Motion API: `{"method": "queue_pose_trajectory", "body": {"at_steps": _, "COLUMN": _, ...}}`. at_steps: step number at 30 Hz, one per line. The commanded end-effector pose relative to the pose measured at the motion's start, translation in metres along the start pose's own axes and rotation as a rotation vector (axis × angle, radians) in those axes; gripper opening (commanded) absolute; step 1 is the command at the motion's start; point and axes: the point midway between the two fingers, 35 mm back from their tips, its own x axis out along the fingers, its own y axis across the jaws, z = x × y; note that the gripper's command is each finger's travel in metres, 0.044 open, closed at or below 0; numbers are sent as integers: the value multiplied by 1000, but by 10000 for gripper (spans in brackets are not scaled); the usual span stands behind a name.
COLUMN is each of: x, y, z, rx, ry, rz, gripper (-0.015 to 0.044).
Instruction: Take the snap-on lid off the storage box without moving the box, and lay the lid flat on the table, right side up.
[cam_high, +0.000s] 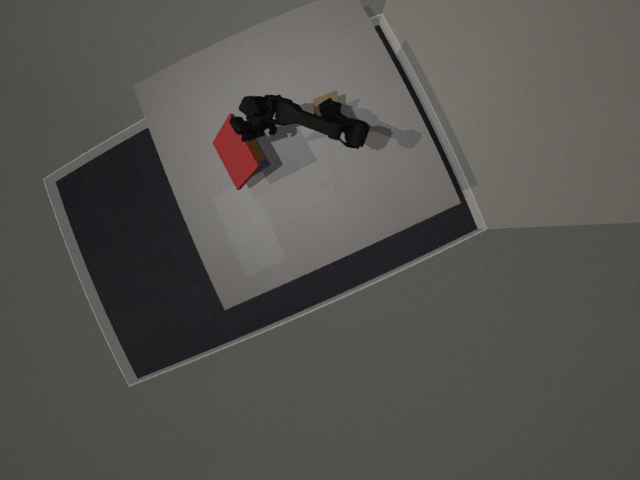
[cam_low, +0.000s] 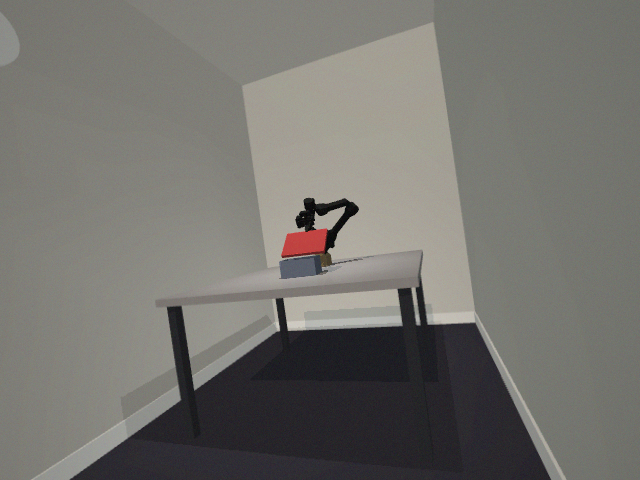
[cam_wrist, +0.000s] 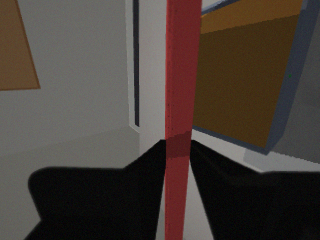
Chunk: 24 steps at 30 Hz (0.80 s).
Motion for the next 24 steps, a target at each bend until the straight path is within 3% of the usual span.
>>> {"method": "queue_pose_trajectory", "body": {"at_steps": 1, "x": -2, "y": 1, "z": -10, "rx": 0, "ry": -7, "rz": 6, "gripper": 0}}
{"method": "queue_pose_trajectory", "body": {"at_steps": 24, "x": -6, "y": -3, "z": -55, "rx": 2, "ry": -6, "rz": 5, "gripper": 0}}
